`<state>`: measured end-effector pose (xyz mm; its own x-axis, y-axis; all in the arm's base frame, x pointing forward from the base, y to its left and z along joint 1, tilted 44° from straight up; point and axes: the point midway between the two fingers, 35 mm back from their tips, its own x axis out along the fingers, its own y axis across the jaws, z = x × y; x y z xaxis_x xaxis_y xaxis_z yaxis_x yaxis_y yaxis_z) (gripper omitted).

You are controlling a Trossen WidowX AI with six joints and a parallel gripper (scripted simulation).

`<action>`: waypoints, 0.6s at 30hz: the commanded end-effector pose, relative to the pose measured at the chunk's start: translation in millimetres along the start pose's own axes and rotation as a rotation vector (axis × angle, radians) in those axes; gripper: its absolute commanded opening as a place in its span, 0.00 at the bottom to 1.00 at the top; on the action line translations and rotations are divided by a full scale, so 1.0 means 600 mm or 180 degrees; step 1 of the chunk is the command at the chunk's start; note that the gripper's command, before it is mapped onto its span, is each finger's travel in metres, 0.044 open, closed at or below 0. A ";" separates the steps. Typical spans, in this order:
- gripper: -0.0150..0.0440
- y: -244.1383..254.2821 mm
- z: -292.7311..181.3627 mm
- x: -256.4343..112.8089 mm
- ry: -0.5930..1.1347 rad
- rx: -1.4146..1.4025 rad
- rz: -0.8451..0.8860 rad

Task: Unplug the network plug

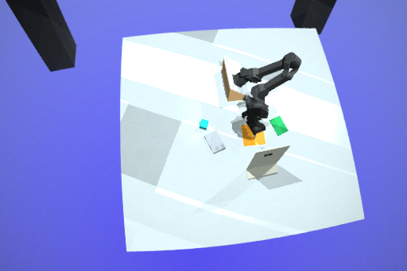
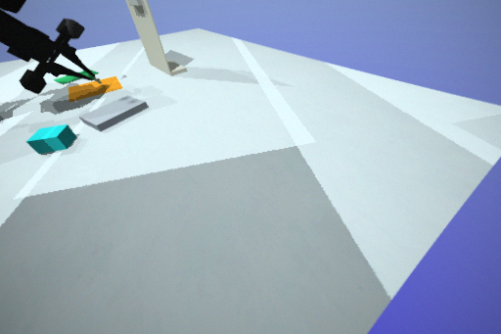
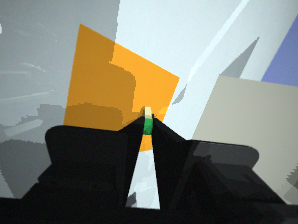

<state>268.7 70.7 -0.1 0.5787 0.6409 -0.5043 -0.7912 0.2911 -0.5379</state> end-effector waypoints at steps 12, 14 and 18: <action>0.25 0.007 0.002 0.009 0.0012 0.0026 0.0018; 0.25 0.007 0.002 0.010 0.0011 0.0026 0.0018; 0.25 0.005 0.002 0.007 0.0000 0.0013 0.0007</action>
<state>268.8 75.5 -3.2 0.5769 0.6414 -0.5058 -0.7934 0.2927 -0.5338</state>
